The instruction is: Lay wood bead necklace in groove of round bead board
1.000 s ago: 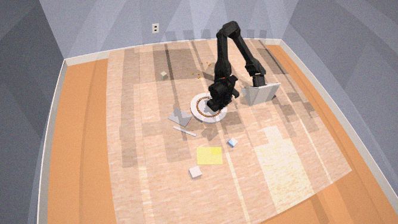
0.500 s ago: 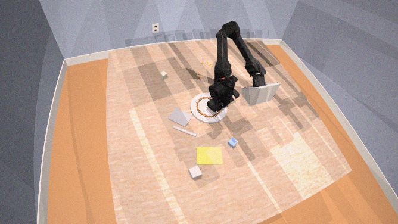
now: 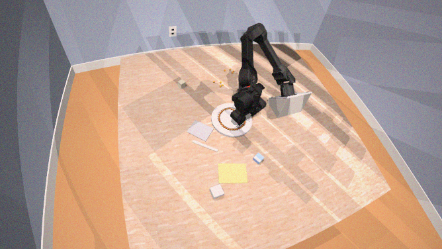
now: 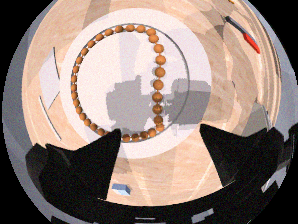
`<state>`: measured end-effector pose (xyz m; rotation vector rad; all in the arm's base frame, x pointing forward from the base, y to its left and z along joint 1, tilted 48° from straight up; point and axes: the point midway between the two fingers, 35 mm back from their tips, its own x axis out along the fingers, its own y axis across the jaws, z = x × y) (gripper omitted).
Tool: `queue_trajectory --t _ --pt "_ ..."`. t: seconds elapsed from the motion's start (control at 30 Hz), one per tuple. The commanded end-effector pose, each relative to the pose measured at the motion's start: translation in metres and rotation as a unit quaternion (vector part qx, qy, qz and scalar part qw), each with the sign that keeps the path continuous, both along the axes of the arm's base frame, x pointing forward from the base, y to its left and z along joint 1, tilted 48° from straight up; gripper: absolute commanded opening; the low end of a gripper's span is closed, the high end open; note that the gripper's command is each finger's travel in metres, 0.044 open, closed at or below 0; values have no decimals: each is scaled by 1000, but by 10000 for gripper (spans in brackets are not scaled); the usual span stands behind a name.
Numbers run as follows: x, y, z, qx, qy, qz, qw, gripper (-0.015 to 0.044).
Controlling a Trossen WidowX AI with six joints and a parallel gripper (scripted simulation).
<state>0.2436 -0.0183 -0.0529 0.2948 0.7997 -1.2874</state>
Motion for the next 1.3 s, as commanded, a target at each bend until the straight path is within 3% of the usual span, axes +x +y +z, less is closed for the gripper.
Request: queue_trajectory --t 0.0,0.3,0.53,0.7,1.27 --pt "1 1 1 2 -2 -2 1000 440" --pt "1 1 1 2 -2 -2 1000 440" --pt "10 12 36 2 5 5 1000 256" --pt "10 10 35 2 6 6 1000 125" --pt "13 -4 22 3 3 6 1000 120"
